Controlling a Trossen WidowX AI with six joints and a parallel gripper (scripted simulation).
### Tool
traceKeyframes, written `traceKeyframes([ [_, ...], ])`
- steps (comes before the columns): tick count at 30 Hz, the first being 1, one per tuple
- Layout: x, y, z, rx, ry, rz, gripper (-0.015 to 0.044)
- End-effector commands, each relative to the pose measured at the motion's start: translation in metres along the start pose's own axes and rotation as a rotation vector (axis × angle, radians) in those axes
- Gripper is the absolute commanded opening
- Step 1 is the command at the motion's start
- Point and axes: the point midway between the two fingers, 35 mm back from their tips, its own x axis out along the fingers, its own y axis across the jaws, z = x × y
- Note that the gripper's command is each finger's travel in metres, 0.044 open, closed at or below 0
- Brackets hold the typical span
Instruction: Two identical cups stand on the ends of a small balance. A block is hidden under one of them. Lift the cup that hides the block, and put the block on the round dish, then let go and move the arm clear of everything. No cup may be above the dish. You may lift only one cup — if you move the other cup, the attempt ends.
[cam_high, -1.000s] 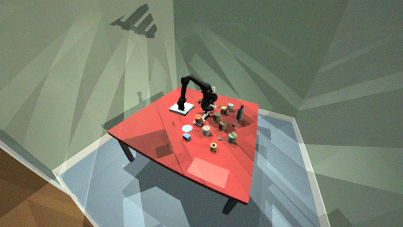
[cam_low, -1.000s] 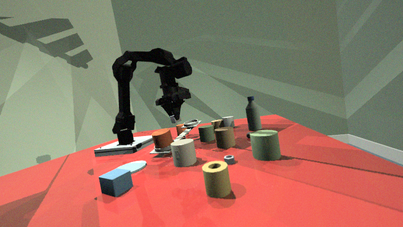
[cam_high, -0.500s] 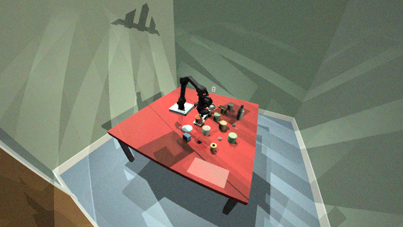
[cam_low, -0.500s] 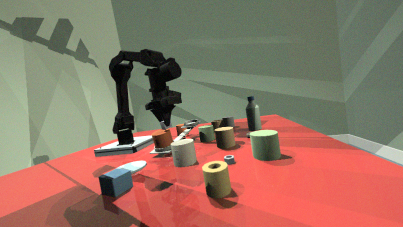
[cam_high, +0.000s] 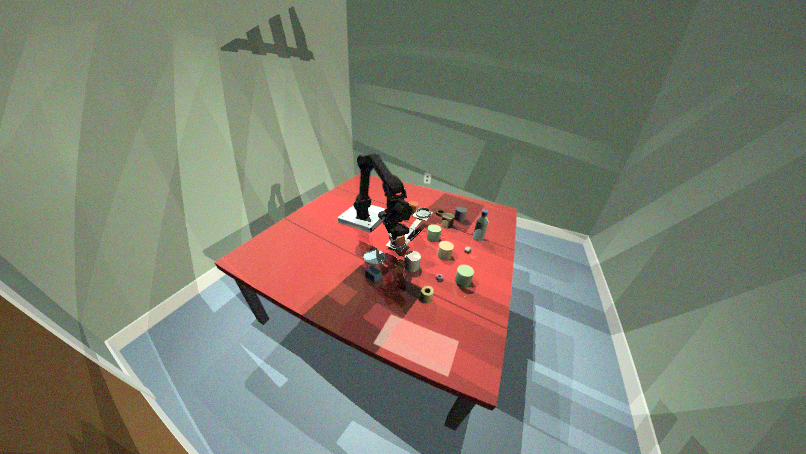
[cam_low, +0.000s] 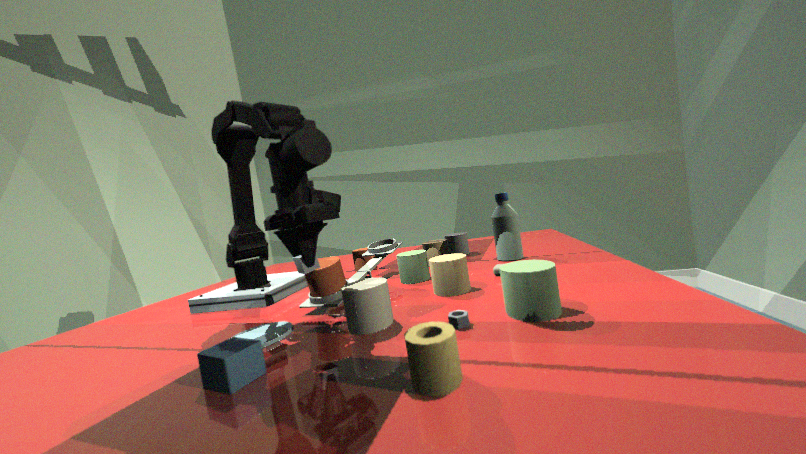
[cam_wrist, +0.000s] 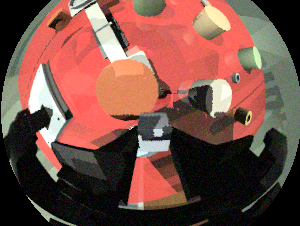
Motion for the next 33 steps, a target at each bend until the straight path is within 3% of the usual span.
traceKeyframes([
  [1,0.003,0.0,-0.012,-0.006,0.0,-0.002,0.0],
  [23,0.022,0.017,-0.088,-0.021,0.01,0.009,0.0],
  [33,0.043,0.017,-0.09,-0.021,0.01,0.01,0.0],
])
